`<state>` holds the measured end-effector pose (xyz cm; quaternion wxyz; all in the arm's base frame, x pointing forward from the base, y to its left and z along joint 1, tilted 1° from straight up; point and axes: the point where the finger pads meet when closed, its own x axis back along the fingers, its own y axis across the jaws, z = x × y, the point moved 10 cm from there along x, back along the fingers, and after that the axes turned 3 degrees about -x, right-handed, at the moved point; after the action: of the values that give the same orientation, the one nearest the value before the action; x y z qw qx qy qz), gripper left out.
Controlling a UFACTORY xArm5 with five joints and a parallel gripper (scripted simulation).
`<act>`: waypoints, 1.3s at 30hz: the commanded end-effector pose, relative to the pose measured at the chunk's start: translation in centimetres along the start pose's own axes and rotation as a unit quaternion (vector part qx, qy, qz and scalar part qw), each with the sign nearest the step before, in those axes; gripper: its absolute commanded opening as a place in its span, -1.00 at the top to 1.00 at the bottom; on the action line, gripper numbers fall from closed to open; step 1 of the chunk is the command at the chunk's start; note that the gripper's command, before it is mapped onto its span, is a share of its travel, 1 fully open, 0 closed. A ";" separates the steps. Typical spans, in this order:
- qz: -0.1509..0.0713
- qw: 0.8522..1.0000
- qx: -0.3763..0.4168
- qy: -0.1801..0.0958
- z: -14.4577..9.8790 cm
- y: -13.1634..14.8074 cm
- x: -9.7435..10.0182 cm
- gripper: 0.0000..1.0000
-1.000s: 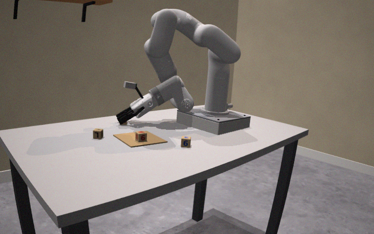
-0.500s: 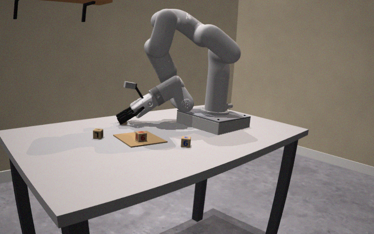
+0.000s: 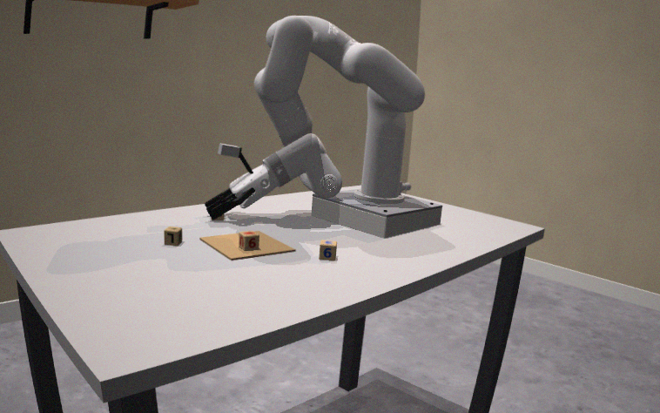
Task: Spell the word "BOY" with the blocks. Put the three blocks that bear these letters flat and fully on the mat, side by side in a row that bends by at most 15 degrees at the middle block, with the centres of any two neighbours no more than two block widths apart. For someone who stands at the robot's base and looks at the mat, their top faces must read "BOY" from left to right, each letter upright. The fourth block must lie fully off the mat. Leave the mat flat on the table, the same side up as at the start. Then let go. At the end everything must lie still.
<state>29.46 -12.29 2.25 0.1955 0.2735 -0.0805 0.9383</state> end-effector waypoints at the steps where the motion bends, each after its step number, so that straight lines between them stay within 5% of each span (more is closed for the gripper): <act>1: 0.000 1.000 0.000 0.001 0.1 0.0 0.1 0.05; 19: 0.000 1.000 0.000 0.001 3.9 -0.2 2.5 0.05; 30: 0.000 1.000 0.000 -0.002 4.2 -0.2 2.6 0.05; 39: -0.003 0.998 0.000 -0.066 5.7 -0.3 2.7 0.05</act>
<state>29.81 -12.43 7.60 0.1946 0.2977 -0.0852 0.9307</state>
